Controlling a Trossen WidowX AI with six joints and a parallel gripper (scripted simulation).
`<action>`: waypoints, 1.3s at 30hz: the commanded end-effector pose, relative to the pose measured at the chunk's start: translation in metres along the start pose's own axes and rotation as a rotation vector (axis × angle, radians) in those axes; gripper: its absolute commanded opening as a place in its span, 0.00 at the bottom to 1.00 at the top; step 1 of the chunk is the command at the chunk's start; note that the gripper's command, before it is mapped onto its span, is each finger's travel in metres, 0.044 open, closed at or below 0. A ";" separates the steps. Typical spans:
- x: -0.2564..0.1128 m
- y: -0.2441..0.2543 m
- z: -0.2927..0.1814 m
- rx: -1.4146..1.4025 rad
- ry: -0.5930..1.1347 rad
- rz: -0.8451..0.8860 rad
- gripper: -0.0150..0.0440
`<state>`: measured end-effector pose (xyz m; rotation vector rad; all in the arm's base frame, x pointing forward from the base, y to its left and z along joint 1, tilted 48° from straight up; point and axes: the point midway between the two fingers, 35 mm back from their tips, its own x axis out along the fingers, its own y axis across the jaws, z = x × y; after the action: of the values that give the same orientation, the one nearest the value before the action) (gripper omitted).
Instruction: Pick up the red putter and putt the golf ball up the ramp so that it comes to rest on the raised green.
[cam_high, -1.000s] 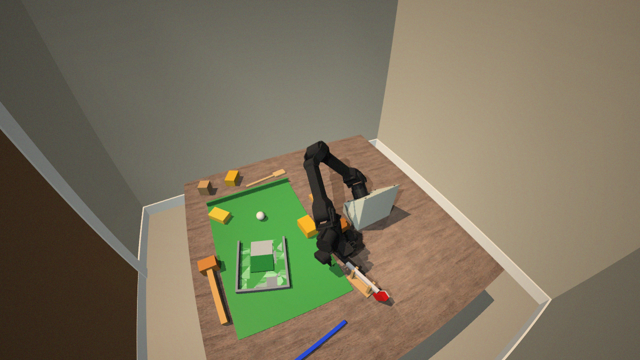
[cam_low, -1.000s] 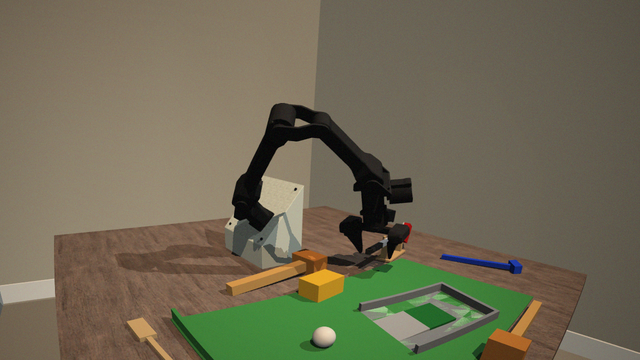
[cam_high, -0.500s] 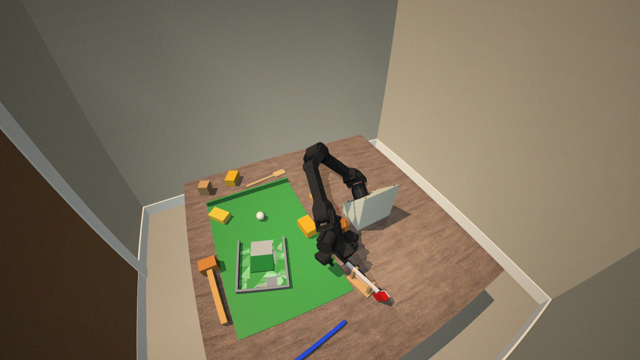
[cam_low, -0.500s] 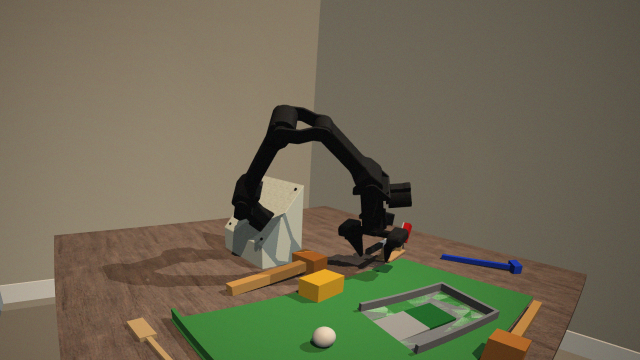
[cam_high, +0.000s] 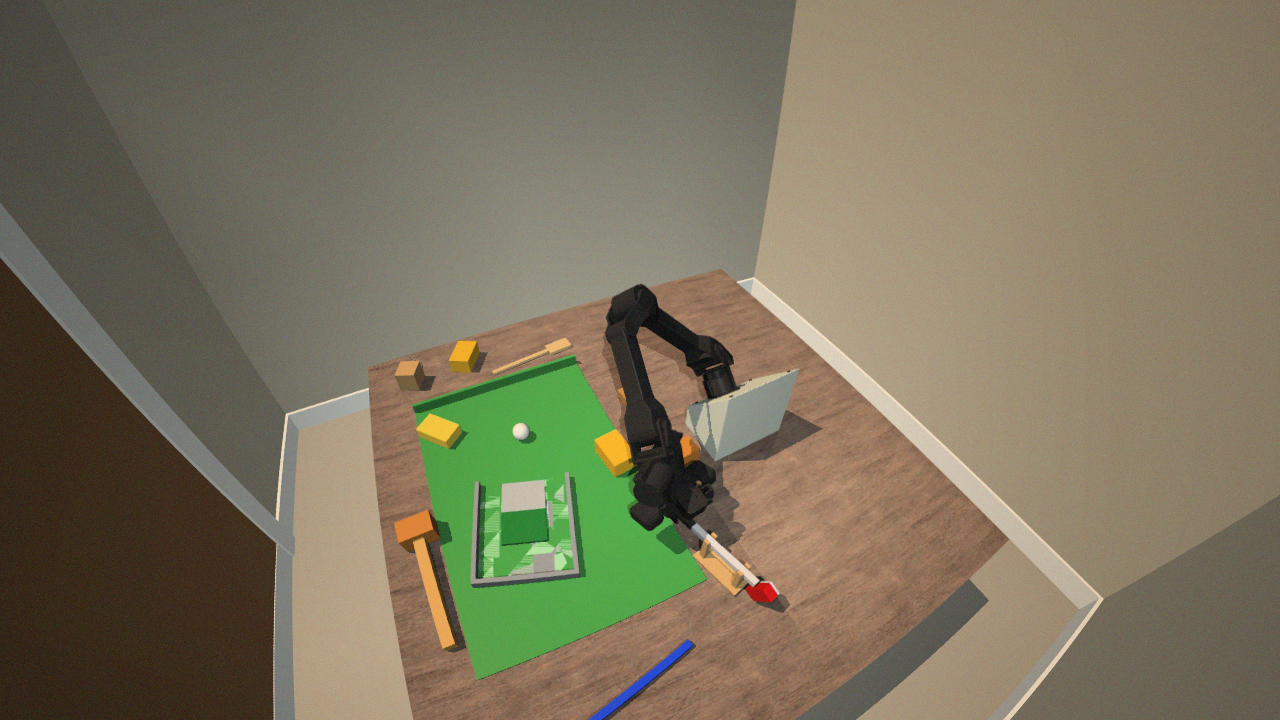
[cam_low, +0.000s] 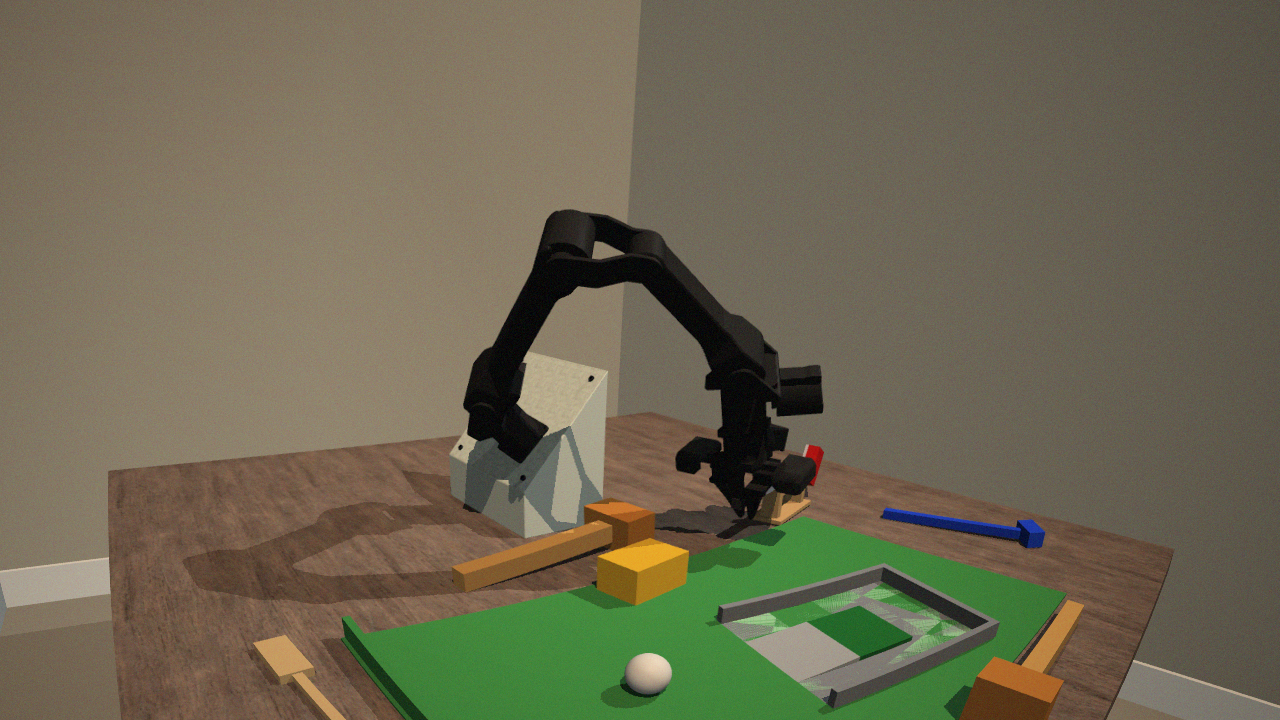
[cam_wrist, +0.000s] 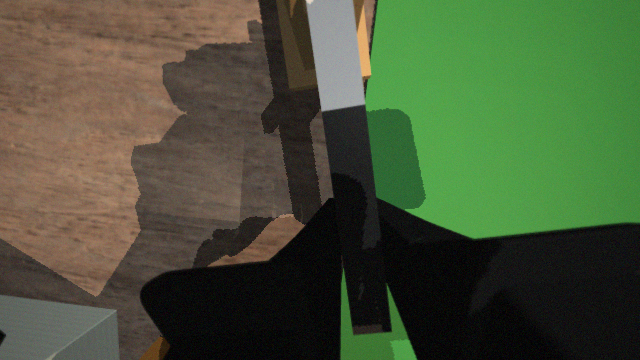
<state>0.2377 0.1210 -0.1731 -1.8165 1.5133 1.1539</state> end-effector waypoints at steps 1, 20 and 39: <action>0.000 -0.001 0.000 0.002 0.002 -0.006 0.31; -0.097 0.000 0.028 -0.001 -0.005 0.000 0.25; -0.129 -0.015 -0.057 0.515 0.000 -0.032 0.25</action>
<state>0.2612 0.1566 -0.0503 -1.5339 1.5887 0.7491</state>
